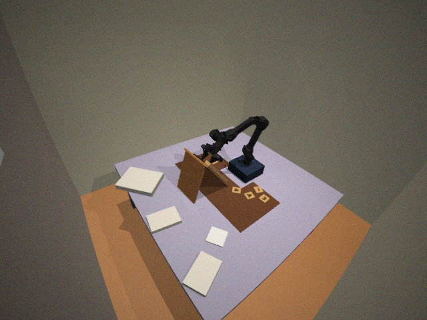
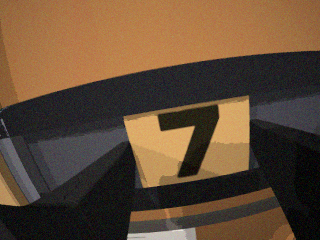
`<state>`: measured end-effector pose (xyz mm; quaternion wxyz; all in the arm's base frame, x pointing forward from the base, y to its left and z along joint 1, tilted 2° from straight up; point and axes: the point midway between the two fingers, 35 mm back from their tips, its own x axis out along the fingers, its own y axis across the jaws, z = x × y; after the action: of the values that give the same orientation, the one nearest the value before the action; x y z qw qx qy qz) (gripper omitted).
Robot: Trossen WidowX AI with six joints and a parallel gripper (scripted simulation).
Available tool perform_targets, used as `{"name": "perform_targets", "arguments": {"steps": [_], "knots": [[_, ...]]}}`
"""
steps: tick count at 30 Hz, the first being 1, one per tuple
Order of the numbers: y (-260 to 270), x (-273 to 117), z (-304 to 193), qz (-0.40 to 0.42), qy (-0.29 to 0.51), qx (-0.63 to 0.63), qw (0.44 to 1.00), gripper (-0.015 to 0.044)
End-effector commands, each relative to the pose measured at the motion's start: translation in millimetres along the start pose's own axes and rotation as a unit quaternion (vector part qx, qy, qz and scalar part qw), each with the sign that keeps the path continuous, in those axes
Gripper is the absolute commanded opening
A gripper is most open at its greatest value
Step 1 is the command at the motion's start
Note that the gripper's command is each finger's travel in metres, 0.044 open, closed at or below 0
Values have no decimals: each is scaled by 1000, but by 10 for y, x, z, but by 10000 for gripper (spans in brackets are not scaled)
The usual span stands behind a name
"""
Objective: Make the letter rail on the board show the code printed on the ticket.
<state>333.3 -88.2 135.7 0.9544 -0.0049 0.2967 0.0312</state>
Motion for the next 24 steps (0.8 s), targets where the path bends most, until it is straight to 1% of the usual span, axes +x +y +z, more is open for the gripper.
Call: {"name": "perform_targets", "arguments": {"steps": [1,24], "knots": [[24,-4,6,-2,-2,1,1000,0],[160,-2,6,-1,-2,1,1000,0]]}}
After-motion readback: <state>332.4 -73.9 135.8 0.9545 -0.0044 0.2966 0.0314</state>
